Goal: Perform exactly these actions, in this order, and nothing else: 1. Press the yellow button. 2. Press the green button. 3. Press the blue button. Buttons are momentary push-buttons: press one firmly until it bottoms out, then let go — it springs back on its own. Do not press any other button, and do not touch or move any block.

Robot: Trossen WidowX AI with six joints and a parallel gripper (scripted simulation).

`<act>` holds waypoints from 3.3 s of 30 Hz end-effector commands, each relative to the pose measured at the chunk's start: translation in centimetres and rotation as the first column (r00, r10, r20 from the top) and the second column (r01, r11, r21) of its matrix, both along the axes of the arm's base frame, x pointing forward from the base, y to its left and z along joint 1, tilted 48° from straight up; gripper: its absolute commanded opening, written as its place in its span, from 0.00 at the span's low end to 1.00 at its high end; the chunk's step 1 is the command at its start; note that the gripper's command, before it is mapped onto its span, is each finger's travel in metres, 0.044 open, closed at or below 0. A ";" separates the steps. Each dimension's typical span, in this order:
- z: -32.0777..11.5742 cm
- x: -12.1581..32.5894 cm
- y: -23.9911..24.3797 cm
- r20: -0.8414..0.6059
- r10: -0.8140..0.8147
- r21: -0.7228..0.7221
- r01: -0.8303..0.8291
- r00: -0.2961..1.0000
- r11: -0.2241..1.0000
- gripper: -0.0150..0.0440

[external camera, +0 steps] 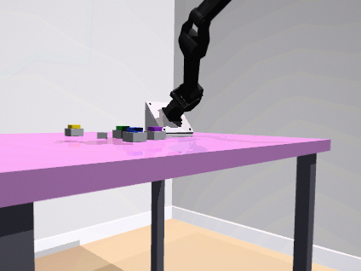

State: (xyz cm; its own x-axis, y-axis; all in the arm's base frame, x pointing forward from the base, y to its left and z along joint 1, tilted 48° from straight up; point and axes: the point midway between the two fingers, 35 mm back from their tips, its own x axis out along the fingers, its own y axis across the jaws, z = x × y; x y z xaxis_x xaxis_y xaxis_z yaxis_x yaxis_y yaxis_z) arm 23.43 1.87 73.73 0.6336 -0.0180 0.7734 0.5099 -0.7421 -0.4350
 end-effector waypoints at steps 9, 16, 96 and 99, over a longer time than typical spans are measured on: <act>4.5 -13.5 -0.8 0.327 0.034 0.036 -0.049 0.944 0.998 0.93; 5.6 -24.7 -5.4 0.561 0.012 0.133 -0.104 0.828 0.986 0.93; -75.1 4.8 -36.2 -0.186 0.516 -0.069 0.512 0.836 -0.856 0.93; -77.3 5.9 -31.6 -0.154 0.634 -0.196 0.605 0.758 -0.772 0.93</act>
